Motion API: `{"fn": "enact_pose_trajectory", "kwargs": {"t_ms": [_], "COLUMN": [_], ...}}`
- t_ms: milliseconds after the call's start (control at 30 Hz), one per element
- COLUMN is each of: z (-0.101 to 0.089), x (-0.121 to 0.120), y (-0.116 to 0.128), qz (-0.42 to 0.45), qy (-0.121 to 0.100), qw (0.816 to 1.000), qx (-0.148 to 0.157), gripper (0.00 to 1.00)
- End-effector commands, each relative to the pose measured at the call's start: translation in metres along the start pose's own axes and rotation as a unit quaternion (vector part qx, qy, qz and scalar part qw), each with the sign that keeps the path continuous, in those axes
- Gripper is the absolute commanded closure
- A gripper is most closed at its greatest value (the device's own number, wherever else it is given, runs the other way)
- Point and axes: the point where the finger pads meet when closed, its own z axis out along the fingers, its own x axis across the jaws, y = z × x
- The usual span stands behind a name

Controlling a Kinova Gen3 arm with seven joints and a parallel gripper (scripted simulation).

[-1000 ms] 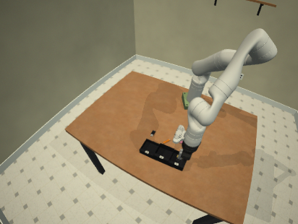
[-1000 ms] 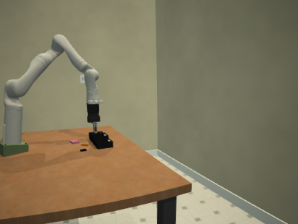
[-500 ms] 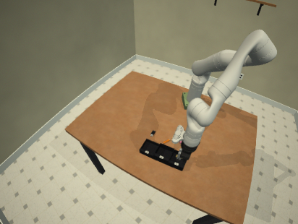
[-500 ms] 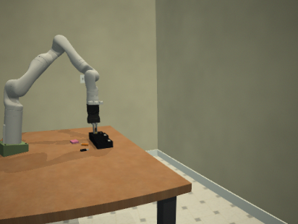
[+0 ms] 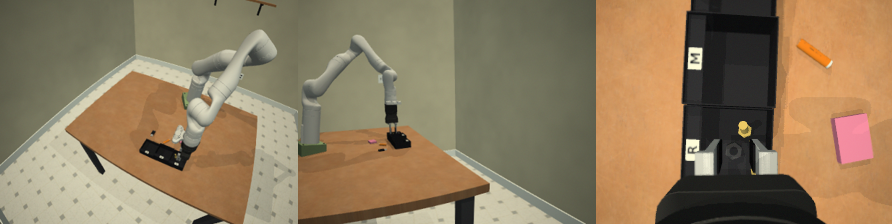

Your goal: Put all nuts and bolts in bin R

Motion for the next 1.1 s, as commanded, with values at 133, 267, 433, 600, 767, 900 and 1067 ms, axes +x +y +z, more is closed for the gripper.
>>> {"fn": "enact_pose_trajectory", "kwargs": {"t_ms": [133,267,433,600,767,900,1067], "z": [-0.005,-0.009,-0.015,-0.022,-0.026,-0.035,-0.035], "x": [-0.001,-0.001,-0.001,0.0,0.0,0.0,-0.001], "y": [0.0,0.0,0.0,0.0,0.0,0.0,0.0], "qz": [0.0,0.0,0.0,0.0,0.0,0.0,0.0], "qy": [-0.001,-0.001,-0.001,-0.001,-0.001,-0.001,-0.001], "qw": [1.0,1.0,1.0,1.0,1.0,1.0,1.0], "qx": [0.0,0.0,0.0,0.0,0.0,0.0,0.0], "gripper": [0.41,0.41,0.41,0.41,0.41,0.41,0.41]}}
